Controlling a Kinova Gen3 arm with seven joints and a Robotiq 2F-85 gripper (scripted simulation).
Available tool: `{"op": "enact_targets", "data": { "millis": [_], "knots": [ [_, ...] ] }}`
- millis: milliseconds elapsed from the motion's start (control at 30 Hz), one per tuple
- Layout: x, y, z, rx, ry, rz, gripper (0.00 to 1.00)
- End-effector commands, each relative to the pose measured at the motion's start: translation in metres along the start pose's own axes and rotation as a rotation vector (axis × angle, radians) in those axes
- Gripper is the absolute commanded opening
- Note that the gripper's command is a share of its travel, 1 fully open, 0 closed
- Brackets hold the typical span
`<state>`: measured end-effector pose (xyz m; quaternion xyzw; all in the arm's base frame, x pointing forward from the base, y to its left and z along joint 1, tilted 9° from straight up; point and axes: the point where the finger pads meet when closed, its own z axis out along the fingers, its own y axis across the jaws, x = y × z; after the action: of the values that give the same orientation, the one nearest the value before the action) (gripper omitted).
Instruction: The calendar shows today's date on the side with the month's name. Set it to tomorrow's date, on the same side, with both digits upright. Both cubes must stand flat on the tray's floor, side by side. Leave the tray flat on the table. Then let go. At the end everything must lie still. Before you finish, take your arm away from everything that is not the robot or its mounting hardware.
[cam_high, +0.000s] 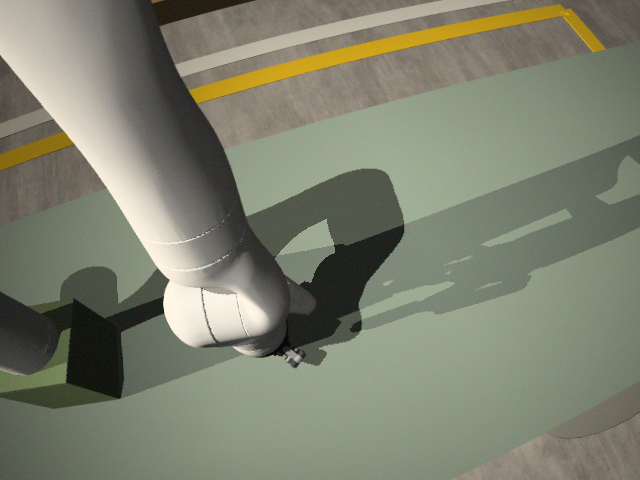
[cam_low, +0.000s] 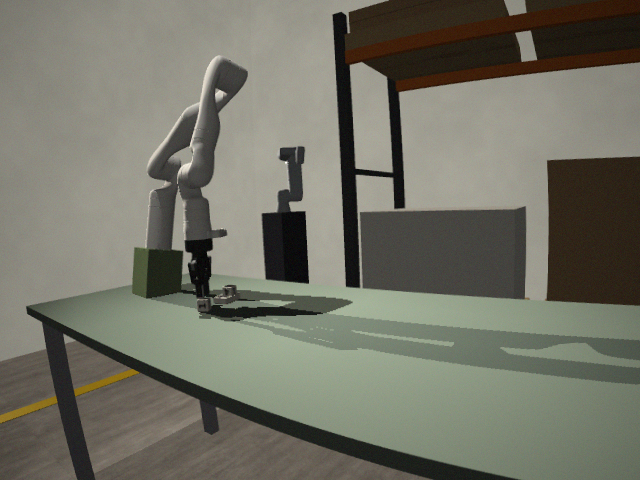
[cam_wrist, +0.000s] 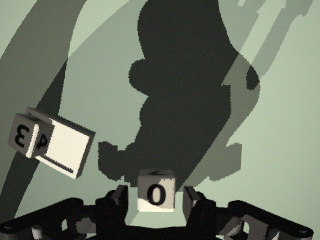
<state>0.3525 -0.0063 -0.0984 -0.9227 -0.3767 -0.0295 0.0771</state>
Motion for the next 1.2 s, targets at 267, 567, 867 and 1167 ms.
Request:
{"op": "enact_targets", "data": {
  "millis": [267,567,867,1167],
  "knots": [
    [-0.003,0.001,0.019,0.000,-0.005,-0.003,0.48],
    [-0.001,0.003,0.025,-0.004,-0.001,-0.001,0.48],
    [-0.001,0.003,0.026,-0.004,-0.001,0.003,0.48],
    [-0.001,0.003,0.026,-0.004,-0.001,0.003,0.48]
  ]
}}
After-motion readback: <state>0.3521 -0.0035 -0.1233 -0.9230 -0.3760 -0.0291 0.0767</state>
